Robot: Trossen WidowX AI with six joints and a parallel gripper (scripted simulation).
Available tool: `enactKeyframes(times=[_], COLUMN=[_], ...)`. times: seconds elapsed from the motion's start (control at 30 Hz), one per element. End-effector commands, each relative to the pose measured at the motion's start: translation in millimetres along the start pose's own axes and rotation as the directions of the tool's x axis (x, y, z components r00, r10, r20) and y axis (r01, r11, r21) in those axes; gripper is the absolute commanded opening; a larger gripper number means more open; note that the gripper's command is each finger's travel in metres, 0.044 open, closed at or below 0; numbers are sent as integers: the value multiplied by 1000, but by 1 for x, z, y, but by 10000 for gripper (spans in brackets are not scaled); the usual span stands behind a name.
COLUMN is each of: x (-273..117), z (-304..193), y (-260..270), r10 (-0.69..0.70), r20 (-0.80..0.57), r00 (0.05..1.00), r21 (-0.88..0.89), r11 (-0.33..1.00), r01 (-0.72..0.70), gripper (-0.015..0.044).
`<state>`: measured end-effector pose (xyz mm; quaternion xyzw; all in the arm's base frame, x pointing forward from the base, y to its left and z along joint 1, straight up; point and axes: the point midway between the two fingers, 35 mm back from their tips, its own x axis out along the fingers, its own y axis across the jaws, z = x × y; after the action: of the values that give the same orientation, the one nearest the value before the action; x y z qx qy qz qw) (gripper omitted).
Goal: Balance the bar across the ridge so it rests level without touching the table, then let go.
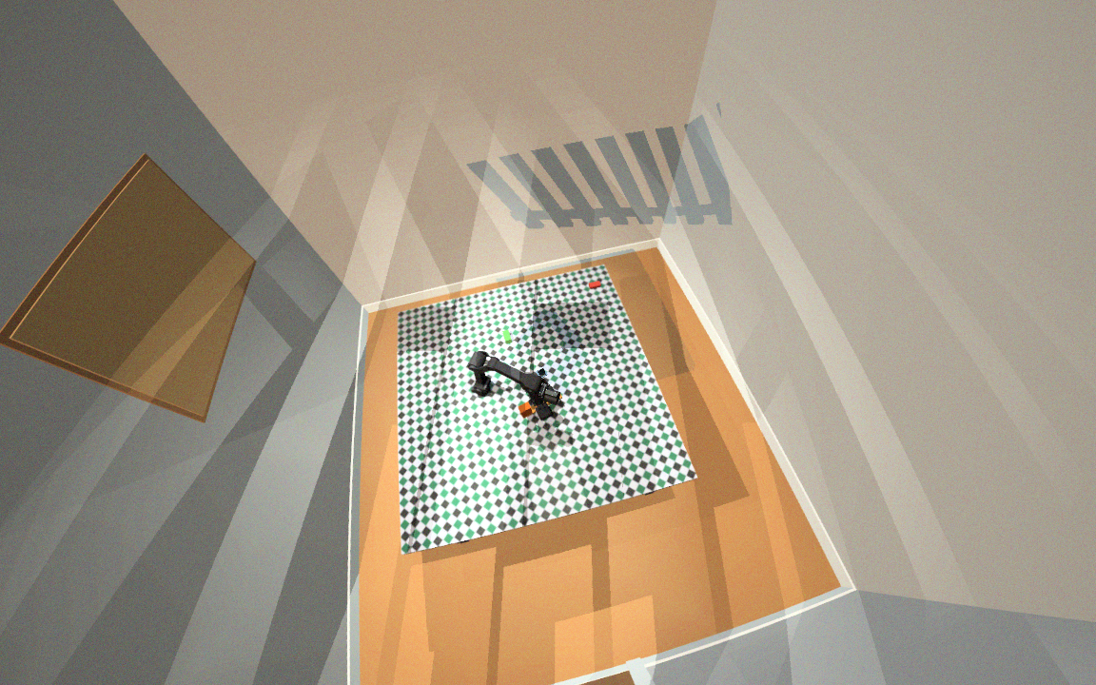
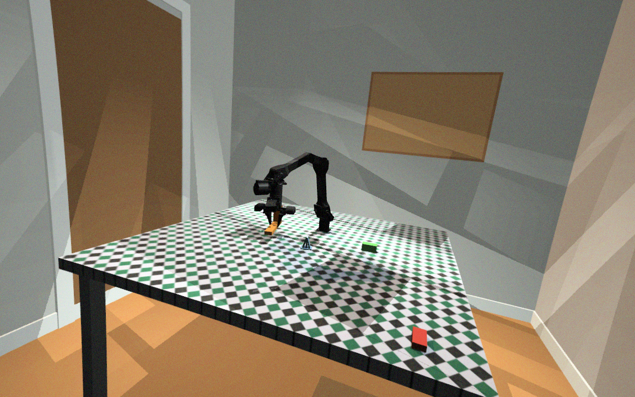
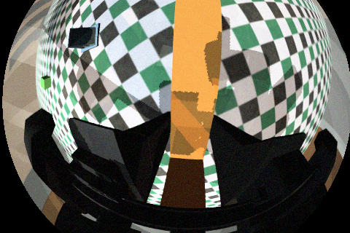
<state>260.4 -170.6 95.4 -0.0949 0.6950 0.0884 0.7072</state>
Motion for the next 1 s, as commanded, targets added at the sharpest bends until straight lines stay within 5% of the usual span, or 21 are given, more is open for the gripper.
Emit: enactKeyframes(times=[0.0, 0.63, 0.97], x=[-14, -57, -57], z=[1, -2, 25], y=[-1, 3, 23], r10=[-12, -13, -11], r20=[7, 6, 9], r00=[1000, 1000, 1000], r21=[3, 9, 253], r11=[1000, 1000, 967], r01=[12, 13, 8], gripper=[0, 0, 0])
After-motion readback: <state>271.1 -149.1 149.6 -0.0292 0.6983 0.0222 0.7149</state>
